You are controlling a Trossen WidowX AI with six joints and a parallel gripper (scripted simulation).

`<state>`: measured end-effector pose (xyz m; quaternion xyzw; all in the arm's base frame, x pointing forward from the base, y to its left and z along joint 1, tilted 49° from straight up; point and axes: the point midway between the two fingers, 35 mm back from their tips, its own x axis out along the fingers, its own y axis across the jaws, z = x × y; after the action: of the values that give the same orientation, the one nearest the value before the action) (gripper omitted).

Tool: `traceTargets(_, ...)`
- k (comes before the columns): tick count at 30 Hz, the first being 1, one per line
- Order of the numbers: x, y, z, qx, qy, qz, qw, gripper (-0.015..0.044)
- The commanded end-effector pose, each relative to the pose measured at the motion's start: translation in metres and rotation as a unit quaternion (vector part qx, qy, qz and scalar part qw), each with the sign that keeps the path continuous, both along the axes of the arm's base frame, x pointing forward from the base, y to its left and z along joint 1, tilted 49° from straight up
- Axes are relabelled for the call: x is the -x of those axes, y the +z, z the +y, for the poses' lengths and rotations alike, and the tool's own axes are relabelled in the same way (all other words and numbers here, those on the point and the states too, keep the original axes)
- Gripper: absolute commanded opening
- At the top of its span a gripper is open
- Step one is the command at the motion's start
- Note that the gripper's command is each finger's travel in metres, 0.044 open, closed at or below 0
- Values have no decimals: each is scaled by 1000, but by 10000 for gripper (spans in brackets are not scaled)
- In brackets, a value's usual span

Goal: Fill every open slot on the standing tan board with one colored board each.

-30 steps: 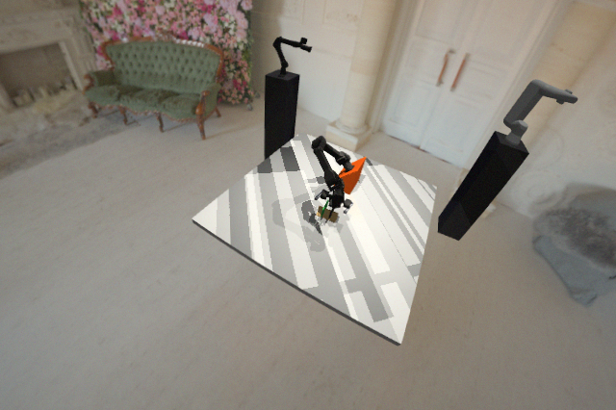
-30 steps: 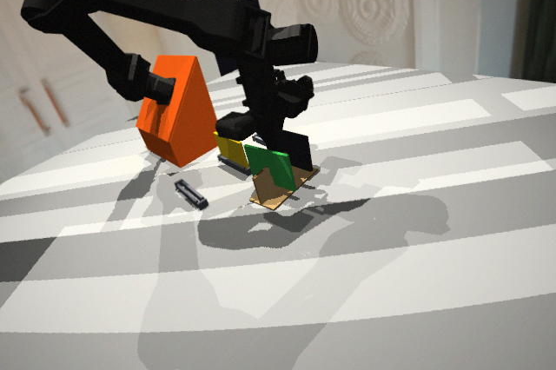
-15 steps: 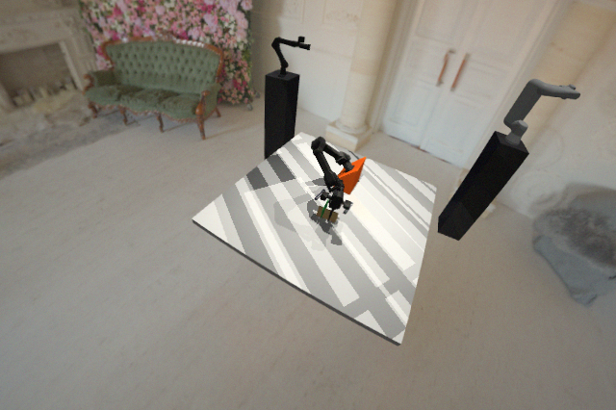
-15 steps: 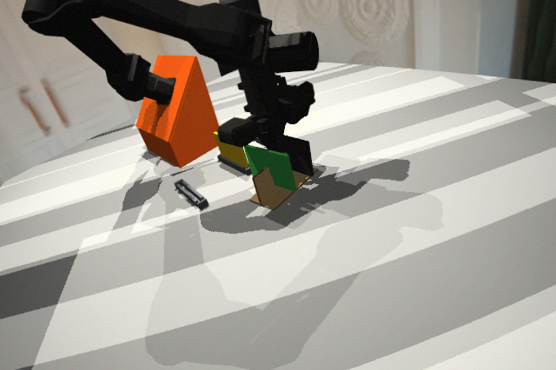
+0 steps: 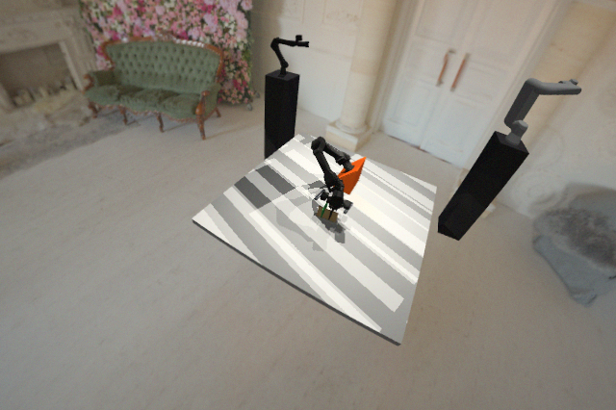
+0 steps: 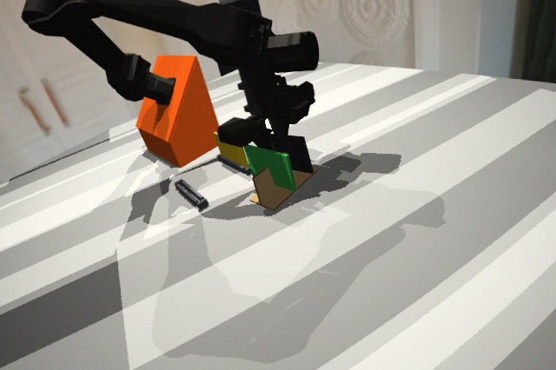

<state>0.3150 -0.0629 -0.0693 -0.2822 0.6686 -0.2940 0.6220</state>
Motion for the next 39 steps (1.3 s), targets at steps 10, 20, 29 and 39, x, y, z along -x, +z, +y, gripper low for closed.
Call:
traceTargets(10,-5,50,57,0,2,0,1000,169)
traceTargets(20,-9,48,58,0,2,-1,1000,169)
traceTargets(29,-9,49,58,0,2,-1,1000,169)
traceTargets(39,-9,49,58,0,2,-1,1000,169)
